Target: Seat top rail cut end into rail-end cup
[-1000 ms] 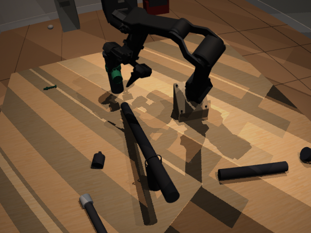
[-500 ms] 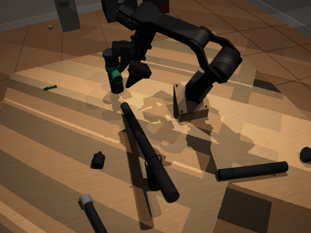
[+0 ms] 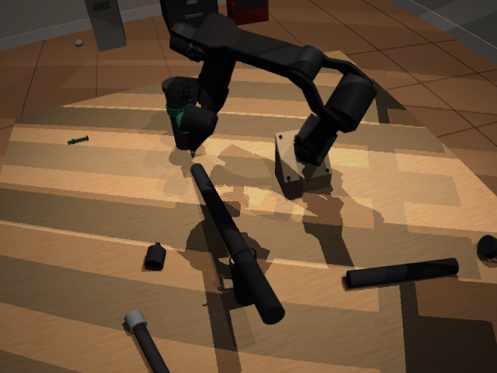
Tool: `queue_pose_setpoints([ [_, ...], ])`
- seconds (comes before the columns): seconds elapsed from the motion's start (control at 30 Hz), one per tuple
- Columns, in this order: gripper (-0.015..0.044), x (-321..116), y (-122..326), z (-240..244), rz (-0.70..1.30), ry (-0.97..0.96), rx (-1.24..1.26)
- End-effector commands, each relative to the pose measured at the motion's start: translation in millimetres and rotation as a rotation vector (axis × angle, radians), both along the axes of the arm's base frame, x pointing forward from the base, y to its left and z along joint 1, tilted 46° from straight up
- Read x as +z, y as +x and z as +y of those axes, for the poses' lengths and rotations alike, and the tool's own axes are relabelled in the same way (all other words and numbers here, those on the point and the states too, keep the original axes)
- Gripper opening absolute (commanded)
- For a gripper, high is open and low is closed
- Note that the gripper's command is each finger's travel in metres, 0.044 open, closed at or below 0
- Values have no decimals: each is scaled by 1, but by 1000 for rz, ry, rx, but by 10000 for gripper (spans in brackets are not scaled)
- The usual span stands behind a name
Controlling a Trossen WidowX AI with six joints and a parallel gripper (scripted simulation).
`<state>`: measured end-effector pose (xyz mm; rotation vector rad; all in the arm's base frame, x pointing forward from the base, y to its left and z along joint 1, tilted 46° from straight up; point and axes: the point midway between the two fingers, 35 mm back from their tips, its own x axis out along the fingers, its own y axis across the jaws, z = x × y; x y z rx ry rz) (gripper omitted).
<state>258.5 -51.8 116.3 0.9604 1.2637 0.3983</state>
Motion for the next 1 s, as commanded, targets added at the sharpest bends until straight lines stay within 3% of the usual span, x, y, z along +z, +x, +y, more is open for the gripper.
queue_pose_setpoints([
  [0.0,440,-15,2,29,530,84,-216],
  [0.17,440,-26,1,51,927,76,-432],
  [0.27,440,-28,0,57,1030,63,-497],
  [0.97,440,-29,0,57,1037,62,-502],
])
